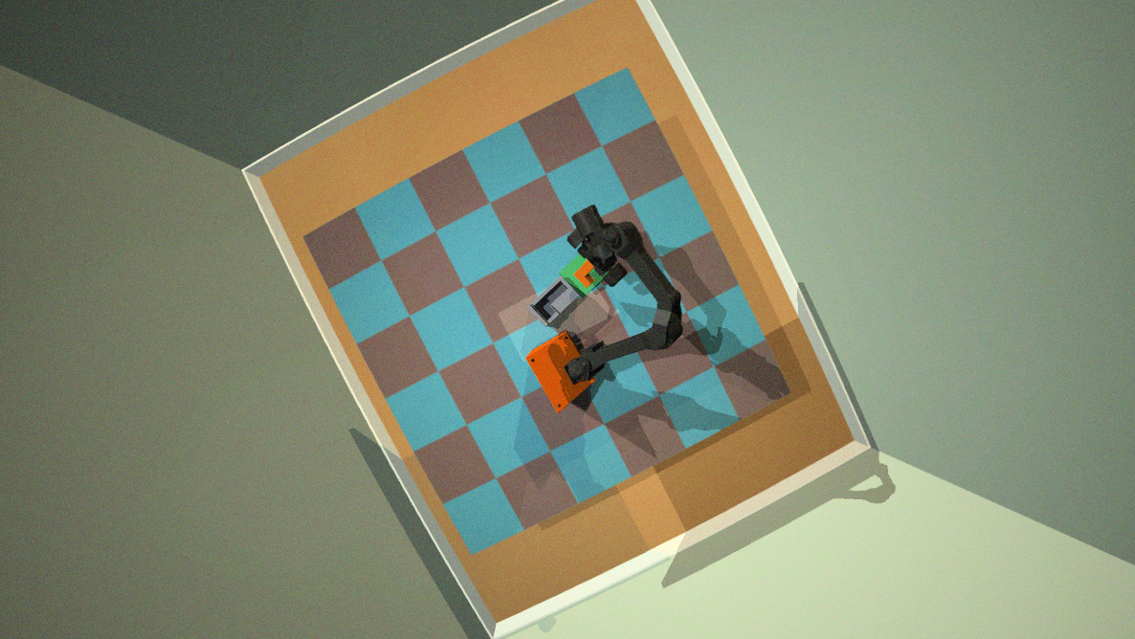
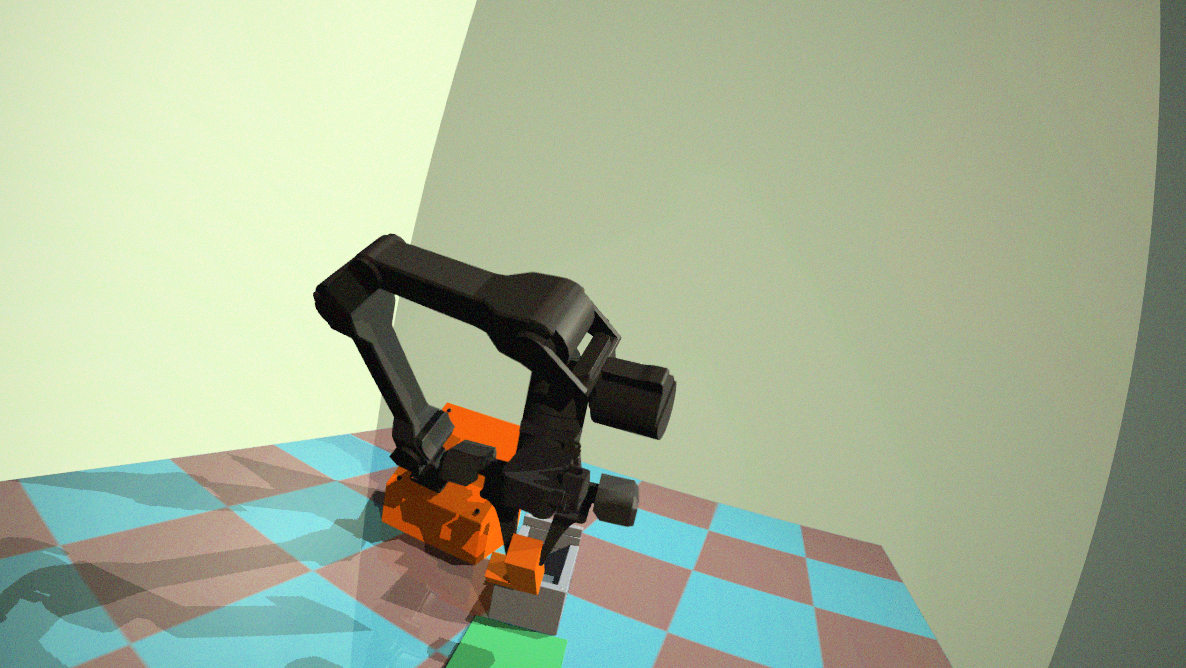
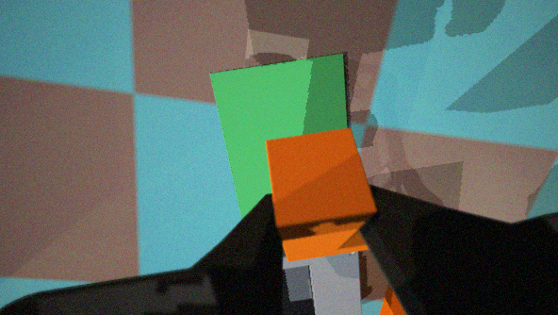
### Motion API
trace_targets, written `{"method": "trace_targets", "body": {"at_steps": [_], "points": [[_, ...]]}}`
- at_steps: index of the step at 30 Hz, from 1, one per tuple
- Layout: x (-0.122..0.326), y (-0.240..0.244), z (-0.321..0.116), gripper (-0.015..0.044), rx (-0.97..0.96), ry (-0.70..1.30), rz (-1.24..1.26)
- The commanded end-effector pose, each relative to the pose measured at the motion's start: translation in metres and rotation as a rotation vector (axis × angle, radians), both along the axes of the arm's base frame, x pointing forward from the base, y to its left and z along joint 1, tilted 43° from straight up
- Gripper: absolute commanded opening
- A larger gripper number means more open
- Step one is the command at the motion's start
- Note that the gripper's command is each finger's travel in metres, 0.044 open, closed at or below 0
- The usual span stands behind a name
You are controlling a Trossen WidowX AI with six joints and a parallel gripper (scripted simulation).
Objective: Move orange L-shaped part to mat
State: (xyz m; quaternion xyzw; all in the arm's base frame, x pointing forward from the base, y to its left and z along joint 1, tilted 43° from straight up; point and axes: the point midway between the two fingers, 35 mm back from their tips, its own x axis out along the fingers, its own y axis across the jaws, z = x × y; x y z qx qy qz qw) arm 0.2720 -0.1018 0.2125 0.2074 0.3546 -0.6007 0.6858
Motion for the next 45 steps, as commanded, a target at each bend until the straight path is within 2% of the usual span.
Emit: {"method": "trace_targets", "body": {"at_steps": [1,45], "points": [[0.0,-0.004,-0.003,0.0,-0.005,-0.001,0.003],[0.002,-0.051,-0.052,0.0,-0.008,-0.002,0.003]]}}
